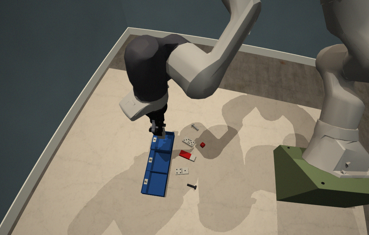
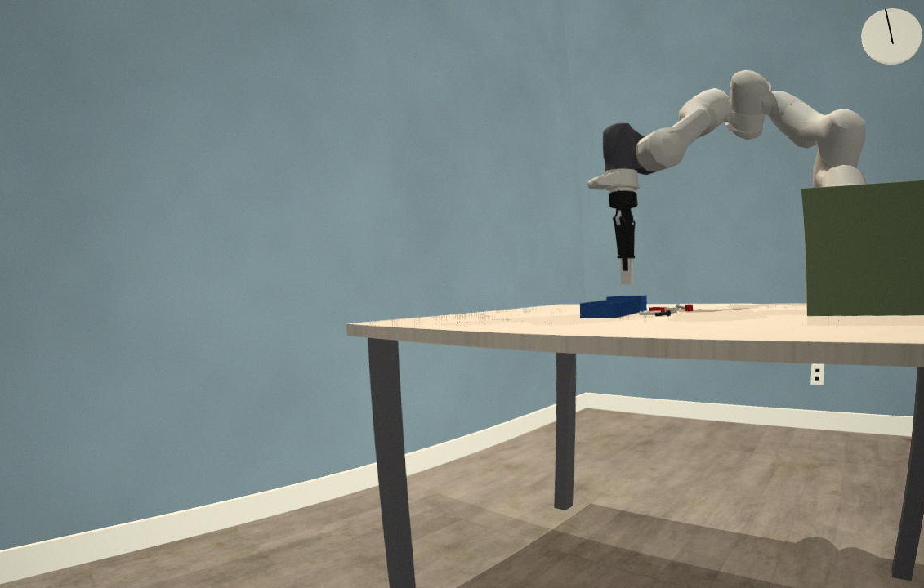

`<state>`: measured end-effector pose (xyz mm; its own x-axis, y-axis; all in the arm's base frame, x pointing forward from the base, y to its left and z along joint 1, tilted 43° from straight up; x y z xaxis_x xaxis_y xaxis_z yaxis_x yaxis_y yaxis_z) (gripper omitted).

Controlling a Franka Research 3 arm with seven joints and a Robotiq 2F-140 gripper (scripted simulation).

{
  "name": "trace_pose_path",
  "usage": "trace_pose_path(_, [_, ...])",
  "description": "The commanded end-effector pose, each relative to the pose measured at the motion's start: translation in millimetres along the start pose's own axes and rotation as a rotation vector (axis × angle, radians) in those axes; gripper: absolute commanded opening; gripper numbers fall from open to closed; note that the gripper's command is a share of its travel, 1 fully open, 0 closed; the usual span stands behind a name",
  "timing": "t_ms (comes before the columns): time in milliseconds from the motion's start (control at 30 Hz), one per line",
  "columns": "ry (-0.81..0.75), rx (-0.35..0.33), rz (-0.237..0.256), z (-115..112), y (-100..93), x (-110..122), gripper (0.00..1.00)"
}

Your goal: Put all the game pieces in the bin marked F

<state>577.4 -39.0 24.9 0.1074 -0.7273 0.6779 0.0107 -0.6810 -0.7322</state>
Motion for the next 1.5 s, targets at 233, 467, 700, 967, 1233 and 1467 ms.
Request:
trace_pose_path(233, [-0.006, -0.005, -0.001, 0, -0.3, -15, 0.05])
trace_pose_path(467, [-0.006, -0.005, -0.001, 3, -0.3, -50, 0.05])
trace_pose_path(700, [-0.006, -0.005, -0.001, 6, -0.2, -80, 0.05])
trace_pose_path(967, [-0.006, -0.005, -0.001, 6, 10.5, -84, 0.05])
trace_pose_path(1233, [-0.006, -0.005, -0.001, 6, 31.8, -84, 0.05])
trace_pose_path(1467, [-0.006, -0.005, -0.001, 6, 45.1, -84, 0.05])
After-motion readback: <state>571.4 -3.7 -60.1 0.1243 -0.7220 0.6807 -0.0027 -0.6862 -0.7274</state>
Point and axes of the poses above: the point where the finger pads meet when closed, its own y axis out along the fingers, its own x axis across the jaws, z = x × y, the point moved 3 cm from there along -y, back along the fingers, and after that the axes turned 2 degrees about -y, right-handed, at the moved point
